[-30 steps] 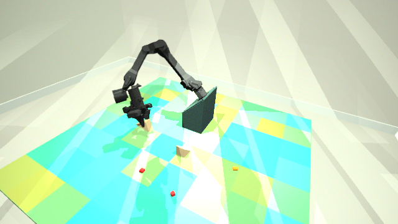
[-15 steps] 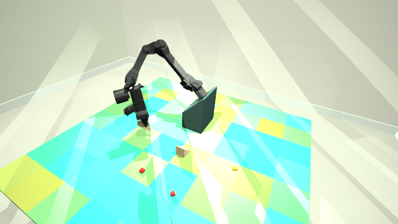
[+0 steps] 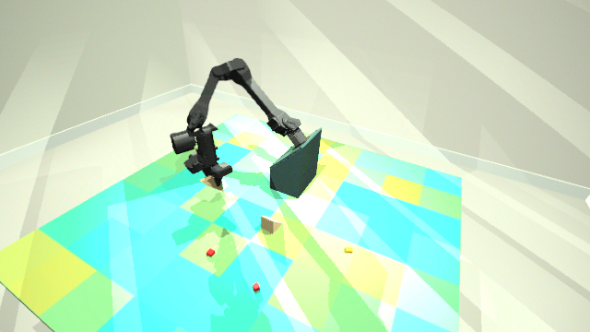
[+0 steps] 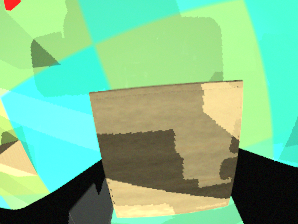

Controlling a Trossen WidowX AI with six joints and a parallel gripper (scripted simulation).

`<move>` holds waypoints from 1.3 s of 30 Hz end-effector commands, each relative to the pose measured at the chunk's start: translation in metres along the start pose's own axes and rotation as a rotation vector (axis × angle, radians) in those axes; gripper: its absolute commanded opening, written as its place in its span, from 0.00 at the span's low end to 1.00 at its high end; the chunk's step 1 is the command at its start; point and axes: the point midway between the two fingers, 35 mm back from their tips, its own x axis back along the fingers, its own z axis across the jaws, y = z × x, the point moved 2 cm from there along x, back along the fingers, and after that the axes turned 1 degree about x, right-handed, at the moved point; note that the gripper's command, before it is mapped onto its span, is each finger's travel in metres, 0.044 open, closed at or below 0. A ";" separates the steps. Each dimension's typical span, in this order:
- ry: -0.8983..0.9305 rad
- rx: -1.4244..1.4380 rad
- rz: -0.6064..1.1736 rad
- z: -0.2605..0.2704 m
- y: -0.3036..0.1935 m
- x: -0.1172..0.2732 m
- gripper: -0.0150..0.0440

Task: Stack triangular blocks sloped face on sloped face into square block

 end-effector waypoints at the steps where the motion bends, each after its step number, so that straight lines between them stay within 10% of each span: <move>1: -0.064 0.154 0.004 0.003 0.000 0.003 0.25; 39: 0.006 0.206 0.009 0.130 -0.028 0.017 0.25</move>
